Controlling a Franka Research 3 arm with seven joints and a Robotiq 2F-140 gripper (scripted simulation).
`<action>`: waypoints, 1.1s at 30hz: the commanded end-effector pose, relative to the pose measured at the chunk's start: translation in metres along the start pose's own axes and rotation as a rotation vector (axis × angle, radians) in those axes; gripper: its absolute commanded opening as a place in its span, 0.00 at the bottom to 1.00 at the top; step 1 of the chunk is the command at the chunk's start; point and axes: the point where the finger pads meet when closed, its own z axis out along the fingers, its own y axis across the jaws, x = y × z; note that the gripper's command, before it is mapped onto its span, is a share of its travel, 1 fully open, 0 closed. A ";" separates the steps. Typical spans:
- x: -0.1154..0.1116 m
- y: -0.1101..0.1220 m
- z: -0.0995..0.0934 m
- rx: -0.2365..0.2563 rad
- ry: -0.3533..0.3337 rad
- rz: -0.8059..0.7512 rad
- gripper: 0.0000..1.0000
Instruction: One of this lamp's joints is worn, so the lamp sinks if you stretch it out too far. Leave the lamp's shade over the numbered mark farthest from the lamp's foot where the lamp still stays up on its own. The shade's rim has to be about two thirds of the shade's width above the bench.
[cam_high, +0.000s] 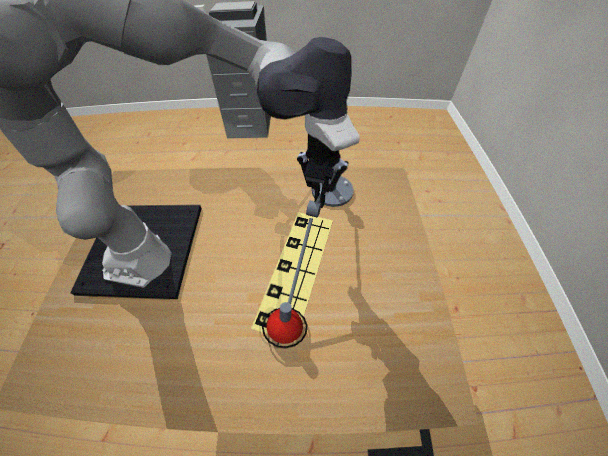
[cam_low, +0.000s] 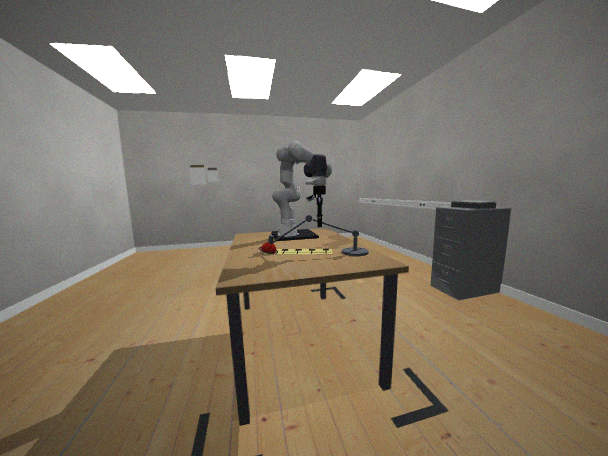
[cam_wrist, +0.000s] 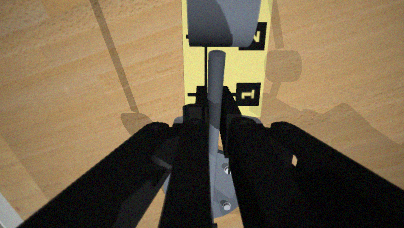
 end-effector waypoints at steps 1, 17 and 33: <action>0.000 0.000 0.000 -0.001 0.000 0.000 0.10; -0.008 -0.001 -0.018 0.000 -0.003 -0.001 0.10; -0.012 -0.001 -0.027 0.000 -0.004 -0.001 0.10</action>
